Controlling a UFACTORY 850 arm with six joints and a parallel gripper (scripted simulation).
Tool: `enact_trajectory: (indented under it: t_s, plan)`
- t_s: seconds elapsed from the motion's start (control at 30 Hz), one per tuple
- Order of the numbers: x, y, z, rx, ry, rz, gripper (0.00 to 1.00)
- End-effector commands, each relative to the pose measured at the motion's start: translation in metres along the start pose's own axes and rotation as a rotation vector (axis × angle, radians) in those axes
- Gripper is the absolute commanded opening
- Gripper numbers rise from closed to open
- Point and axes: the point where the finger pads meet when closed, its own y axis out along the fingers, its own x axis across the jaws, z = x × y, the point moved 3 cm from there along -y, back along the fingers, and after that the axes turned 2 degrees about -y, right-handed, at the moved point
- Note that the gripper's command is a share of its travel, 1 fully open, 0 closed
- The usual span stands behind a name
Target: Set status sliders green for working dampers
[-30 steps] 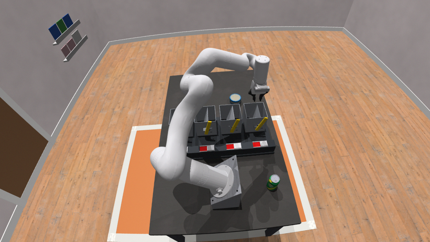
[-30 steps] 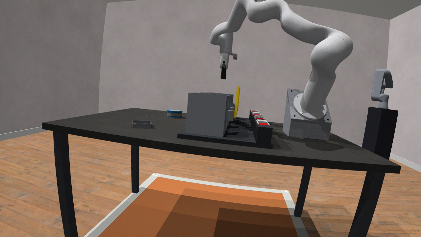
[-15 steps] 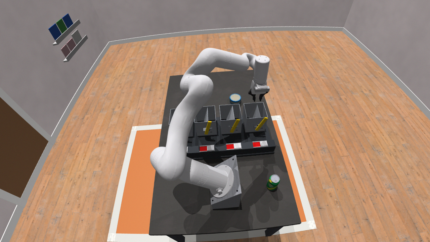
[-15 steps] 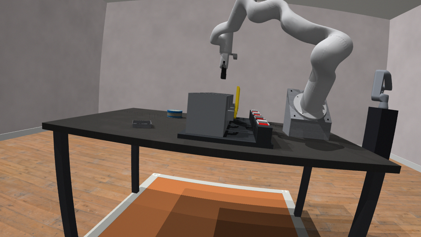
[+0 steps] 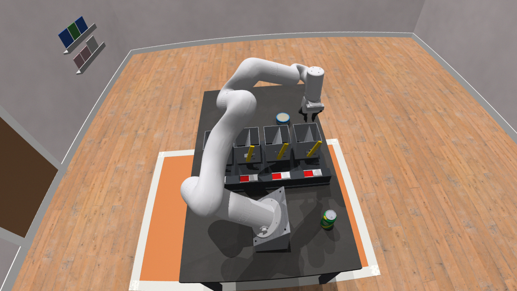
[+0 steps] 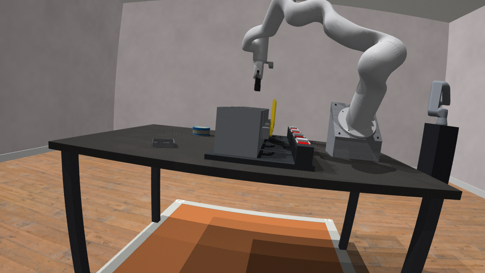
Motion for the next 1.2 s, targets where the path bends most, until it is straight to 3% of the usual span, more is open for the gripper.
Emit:
enact_trajectory:
  t_s: [0.0,0.97,1.0,1.07,1.17]
  plan:
    - [0.000,-0.002,-0.001,-0.002,-0.001,0.002,0.39]
    - [-0.001,-0.001,0.001,-0.002,-0.001,-0.002,0.39]
    - [-0.006,0.001,0.007,-0.001,0.000,-0.025,0.39]
    - [-0.023,0.010,0.036,-0.004,-0.001,-0.120,0.39]
    - [-0.031,0.014,0.049,-0.006,-0.001,-0.163,0.39]
